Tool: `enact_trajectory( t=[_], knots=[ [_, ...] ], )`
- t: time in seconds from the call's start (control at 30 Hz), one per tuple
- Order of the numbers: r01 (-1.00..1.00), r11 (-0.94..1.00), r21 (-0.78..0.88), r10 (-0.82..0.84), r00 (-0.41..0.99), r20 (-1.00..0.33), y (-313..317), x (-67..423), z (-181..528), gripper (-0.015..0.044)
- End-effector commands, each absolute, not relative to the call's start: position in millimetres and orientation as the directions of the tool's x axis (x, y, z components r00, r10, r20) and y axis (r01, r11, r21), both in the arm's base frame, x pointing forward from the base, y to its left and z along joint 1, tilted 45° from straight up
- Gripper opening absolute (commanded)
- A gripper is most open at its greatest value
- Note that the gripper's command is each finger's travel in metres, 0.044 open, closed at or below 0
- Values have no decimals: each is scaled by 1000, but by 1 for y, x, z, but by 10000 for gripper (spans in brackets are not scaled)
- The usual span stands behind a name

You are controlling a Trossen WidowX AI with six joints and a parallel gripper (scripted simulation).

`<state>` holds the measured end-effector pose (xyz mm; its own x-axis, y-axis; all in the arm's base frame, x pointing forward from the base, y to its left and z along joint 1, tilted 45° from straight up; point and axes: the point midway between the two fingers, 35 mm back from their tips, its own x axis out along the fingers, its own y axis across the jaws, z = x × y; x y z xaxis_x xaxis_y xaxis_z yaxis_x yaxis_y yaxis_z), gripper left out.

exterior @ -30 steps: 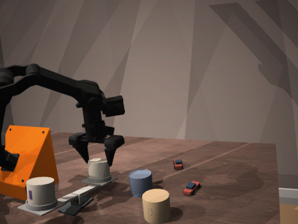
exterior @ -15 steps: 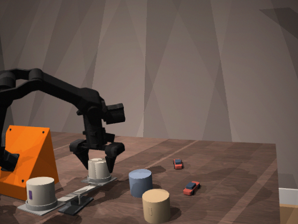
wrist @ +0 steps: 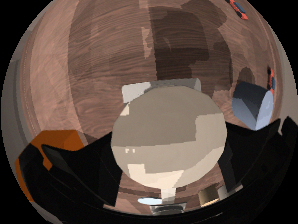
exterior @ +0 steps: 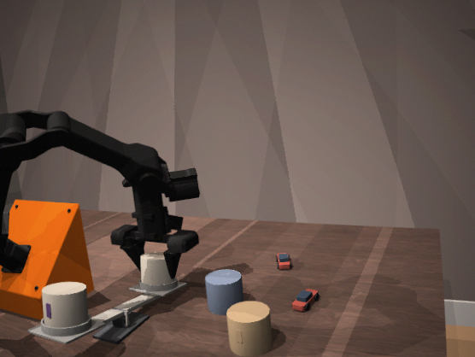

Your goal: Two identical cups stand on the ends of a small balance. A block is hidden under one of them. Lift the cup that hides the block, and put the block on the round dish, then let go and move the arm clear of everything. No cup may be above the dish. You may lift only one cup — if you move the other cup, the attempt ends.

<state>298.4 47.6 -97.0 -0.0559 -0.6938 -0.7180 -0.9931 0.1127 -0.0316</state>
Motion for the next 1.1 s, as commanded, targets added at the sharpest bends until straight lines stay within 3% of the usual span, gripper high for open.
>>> enact_trajectory(
  t=[0.0,0.27,1.07],
  knots=[
    [-994,109,-32,-696,-53,-716,47,299,-97,210],
    [-994,109,-32,-695,-53,-717,54,301,-92,0],
    [-994,108,-32,-693,-52,-719,76,307,-73,0]
  ],
)
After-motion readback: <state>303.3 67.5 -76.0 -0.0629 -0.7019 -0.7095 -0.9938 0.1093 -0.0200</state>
